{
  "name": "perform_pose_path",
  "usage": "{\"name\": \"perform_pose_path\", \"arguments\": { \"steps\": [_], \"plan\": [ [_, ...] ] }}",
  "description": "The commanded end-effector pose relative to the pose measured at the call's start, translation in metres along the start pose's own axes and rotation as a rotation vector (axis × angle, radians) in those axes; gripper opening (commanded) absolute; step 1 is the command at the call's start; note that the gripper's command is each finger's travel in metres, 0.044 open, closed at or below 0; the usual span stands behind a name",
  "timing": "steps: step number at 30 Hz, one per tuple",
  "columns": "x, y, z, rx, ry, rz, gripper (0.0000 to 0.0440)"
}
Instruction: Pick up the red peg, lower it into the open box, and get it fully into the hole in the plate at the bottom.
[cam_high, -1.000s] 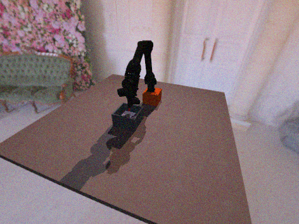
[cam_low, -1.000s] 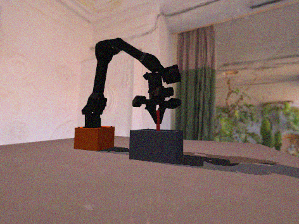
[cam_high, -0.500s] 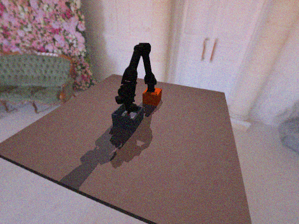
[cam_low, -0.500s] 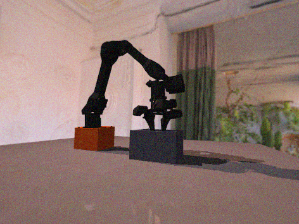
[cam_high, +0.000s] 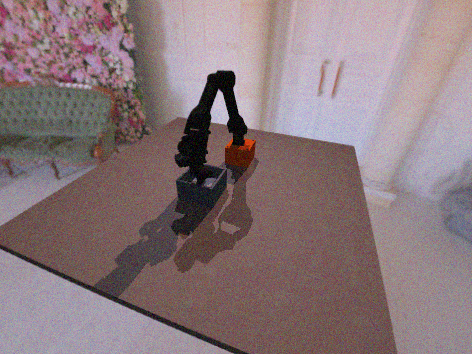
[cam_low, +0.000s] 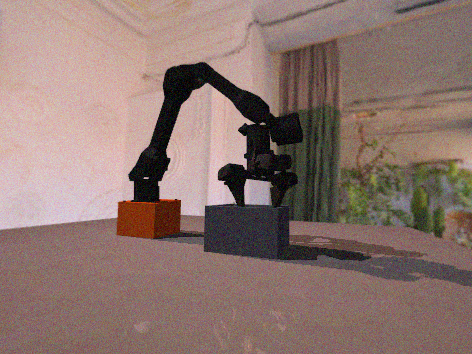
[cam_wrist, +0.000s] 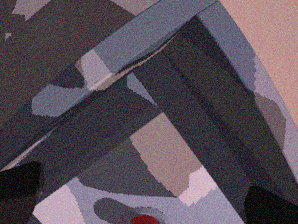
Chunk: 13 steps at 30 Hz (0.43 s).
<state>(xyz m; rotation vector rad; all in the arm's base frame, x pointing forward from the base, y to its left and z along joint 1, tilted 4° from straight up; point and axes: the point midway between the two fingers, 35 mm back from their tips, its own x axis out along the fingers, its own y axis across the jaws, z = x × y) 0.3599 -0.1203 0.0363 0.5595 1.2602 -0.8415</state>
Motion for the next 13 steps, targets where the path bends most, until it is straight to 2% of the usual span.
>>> {"name": "perform_pose_path", "arguments": {
  "steps": [1,13],
  "plan": [
    [-0.002,0.006,0.026,0.021,-0.068,0.021,0.044],
    [-0.011,0.0,0.065,0.061,-0.162,0.026,0.044]
  ]
}}
